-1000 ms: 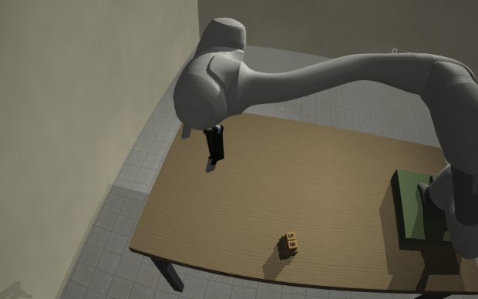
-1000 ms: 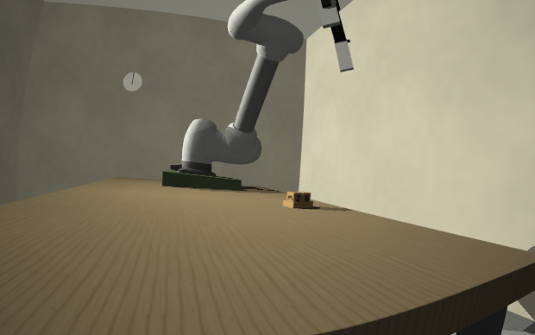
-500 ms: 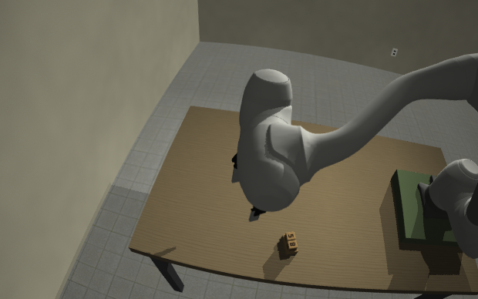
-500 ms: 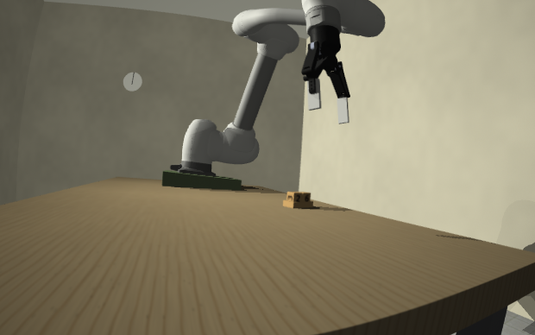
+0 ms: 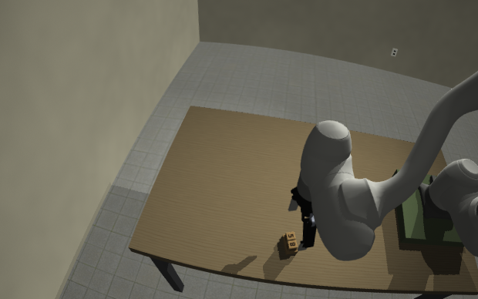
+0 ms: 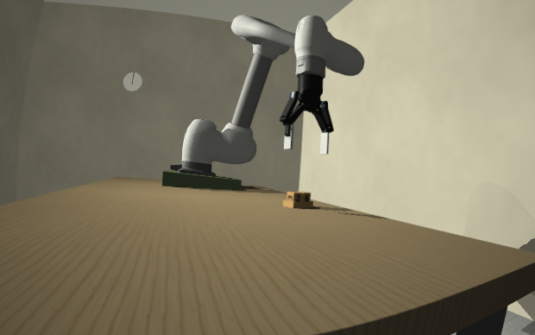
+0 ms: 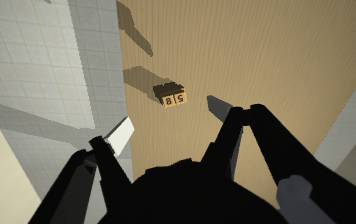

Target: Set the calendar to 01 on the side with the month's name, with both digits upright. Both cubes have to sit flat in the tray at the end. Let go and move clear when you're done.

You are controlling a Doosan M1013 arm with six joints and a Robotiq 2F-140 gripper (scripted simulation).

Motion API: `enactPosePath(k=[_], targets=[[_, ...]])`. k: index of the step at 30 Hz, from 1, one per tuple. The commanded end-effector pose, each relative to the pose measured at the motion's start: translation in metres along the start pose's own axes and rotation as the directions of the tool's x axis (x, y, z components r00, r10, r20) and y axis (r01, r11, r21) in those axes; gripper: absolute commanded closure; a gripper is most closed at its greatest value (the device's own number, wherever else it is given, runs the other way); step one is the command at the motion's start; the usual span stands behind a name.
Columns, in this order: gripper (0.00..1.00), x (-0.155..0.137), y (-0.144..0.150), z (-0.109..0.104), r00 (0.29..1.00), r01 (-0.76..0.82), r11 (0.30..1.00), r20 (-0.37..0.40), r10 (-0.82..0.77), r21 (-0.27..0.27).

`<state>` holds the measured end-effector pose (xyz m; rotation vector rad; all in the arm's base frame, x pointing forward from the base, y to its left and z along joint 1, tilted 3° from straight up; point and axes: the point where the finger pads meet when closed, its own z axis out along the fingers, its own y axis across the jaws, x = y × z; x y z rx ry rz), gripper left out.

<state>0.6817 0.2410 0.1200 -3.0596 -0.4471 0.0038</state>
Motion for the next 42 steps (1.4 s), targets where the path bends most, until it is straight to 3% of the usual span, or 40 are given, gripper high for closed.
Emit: enactPosePath(k=[1, 15, 23, 29, 32, 33, 39, 42], targets=[[0.00, -0.007, -0.003, 0.002, 1.000, -0.010, 1.000, 0.001, 0.010, -0.002], [0.00, -0.007, -0.003, 0.002, 1.000, -0.026, 1.000, 0.001, 0.026, -0.002], [0.00, -0.007, -0.003, 0.008, 0.952, -0.307, 0.952, 0.001, 0.307, -0.002], [0.00, -0.007, -0.003, 0.014, 0.837, -0.547, 0.837, 0.000, 0.547, -0.002], [0.00, -0.007, -0.003, 0.014, 0.832, -0.555, 0.832, 0.000, 0.555, -0.002], [0.00, -0.007, -0.003, 0.016, 0.771, -0.637, 0.771, 0.000, 0.637, -0.002], [0.00, -0.007, -0.003, 0.020, 0.622, -0.783, 0.622, -0.001, 0.783, -0.002], [0.00, -0.007, -0.003, 0.023, 0.505, -0.863, 0.505, -0.001, 0.863, -0.002]])
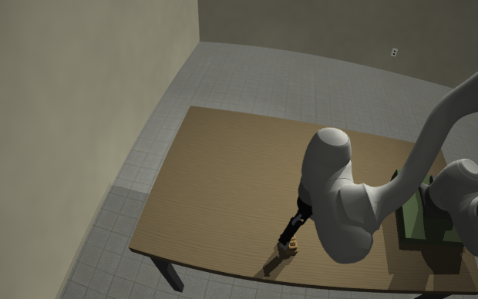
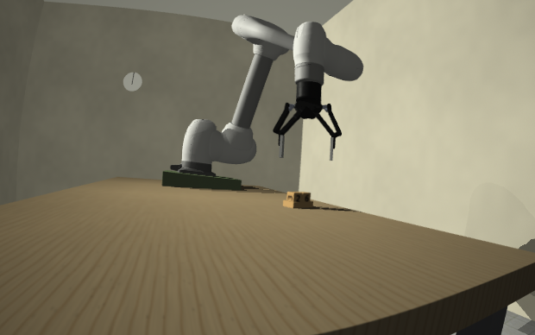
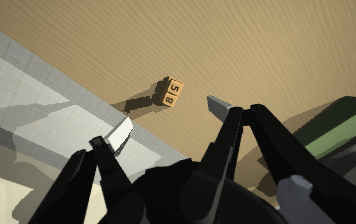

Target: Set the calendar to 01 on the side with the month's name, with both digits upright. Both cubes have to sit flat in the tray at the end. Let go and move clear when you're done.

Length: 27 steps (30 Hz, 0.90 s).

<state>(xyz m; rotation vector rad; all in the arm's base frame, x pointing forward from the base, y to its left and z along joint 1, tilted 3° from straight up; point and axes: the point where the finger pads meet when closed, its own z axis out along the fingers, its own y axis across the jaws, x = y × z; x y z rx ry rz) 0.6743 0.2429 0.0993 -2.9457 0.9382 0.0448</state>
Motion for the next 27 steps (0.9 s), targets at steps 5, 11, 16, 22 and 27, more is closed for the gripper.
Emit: enactPosePath(k=[5, 11, 16, 22, 27], targets=[[0.00, 0.000, 0.000, 0.006, 0.959, -0.283, 0.959, -0.009, 0.283, -0.004], [0.00, 0.000, 0.000, 0.010, 0.872, -0.489, 0.872, -0.010, 0.489, -0.002], [0.00, 0.000, 0.000, 0.013, 0.785, -0.620, 0.785, -0.010, 0.620, -0.001], [0.64, 0.000, 0.000, 0.013, 0.782, -0.624, 0.782, -0.010, 0.624, -0.001], [0.64, 0.000, 0.000, 0.013, 0.782, -0.624, 0.782, -0.010, 0.624, -0.001]])
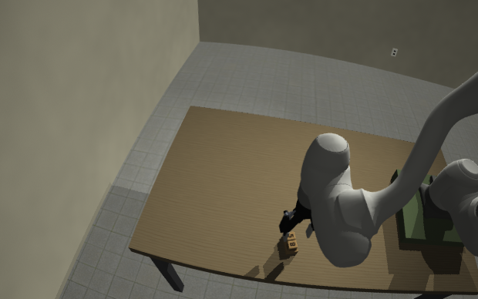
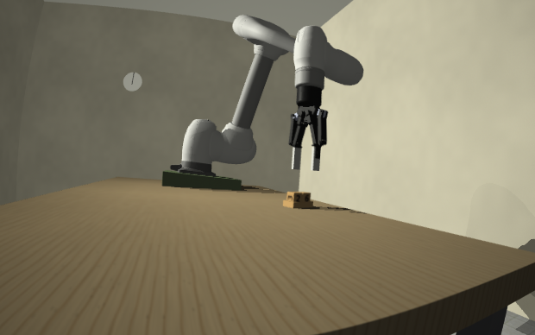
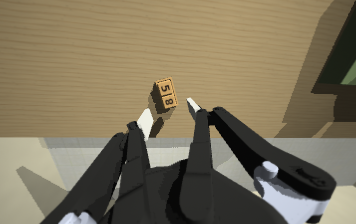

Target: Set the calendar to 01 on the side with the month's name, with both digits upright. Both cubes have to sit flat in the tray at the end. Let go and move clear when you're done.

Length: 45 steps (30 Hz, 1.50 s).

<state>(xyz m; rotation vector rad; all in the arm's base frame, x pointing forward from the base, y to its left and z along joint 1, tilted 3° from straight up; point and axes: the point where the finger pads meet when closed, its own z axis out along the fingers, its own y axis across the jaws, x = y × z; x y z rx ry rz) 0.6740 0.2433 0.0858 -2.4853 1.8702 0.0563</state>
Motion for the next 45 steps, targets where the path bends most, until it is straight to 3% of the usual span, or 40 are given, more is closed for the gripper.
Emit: enactPosePath(k=[1, 45], targets=[[0.64, 0.0000, 0.0000, -0.0001, 1.000, 0.000, 1.000, 0.000, 0.000, 0.000], [0.64, -0.0001, 0.0000, 0.0088, 1.000, 0.000, 1.000, 0.000, 0.000, 0.000]])
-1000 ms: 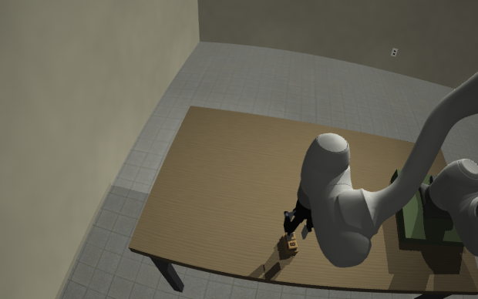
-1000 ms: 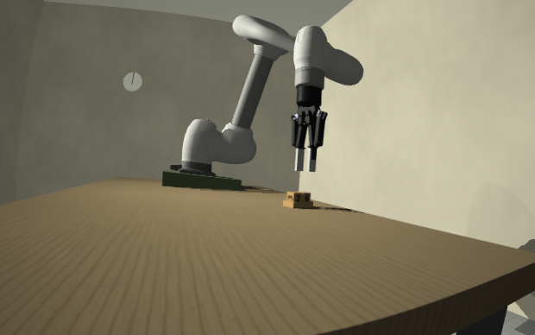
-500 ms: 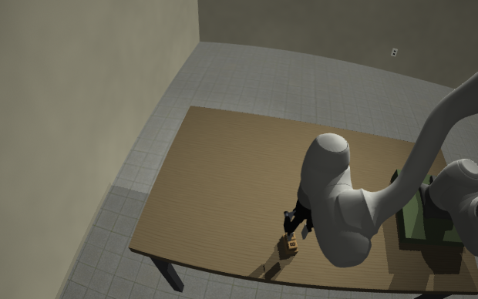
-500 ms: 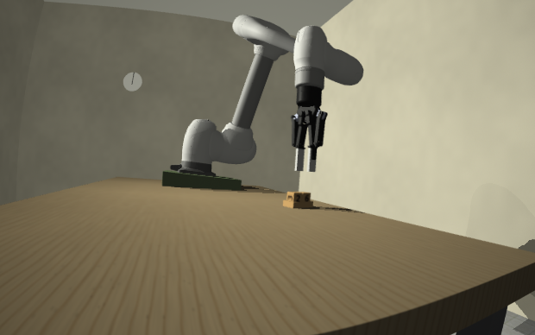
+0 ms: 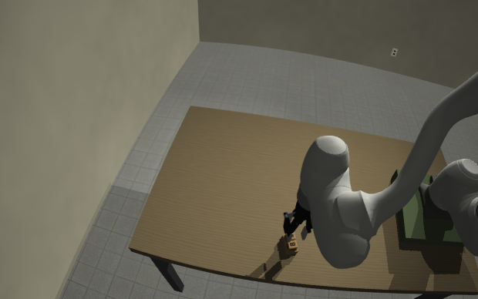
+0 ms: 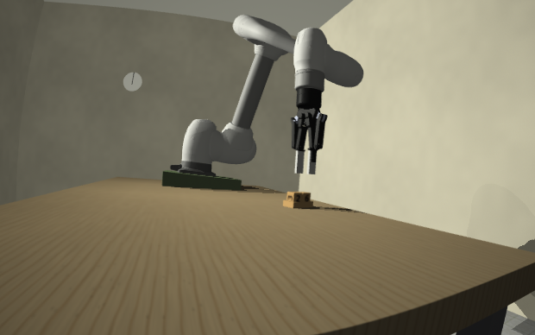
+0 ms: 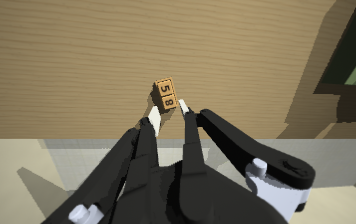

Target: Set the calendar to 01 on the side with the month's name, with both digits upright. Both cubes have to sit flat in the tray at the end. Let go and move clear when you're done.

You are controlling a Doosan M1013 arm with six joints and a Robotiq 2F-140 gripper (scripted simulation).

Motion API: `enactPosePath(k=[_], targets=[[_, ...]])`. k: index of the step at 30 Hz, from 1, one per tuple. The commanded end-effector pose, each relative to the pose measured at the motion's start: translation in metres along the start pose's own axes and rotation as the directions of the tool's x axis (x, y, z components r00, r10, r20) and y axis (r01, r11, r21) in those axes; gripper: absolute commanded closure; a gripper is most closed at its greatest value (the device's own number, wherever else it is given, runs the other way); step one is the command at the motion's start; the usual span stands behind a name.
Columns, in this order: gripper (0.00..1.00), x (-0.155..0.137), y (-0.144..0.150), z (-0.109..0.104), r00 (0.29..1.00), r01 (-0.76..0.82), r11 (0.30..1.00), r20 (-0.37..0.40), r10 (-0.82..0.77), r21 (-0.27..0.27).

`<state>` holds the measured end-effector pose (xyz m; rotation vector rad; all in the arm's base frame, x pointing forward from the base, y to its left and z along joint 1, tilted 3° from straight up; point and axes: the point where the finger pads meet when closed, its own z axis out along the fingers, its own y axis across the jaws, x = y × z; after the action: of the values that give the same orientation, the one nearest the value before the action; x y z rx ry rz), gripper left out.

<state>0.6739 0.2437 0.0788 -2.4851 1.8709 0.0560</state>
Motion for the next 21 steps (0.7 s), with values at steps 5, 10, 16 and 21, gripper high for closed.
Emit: enactPosePath(k=[5, 10, 16, 21], targets=[[0.64, 0.000, 0.000, 0.006, 1.000, 0.000, 1.000, 0.000, 0.000, 0.000], [0.64, 0.000, 0.000, 0.013, 1.000, 0.000, 1.000, 0.000, 0.000, 0.000], [0.64, 0.000, 0.000, 0.023, 1.000, 0.000, 1.000, 0.000, 0.000, 0.000], [0.64, 0.000, 0.000, 0.028, 1.000, 0.000, 1.000, 0.000, 0.000, 0.000]])
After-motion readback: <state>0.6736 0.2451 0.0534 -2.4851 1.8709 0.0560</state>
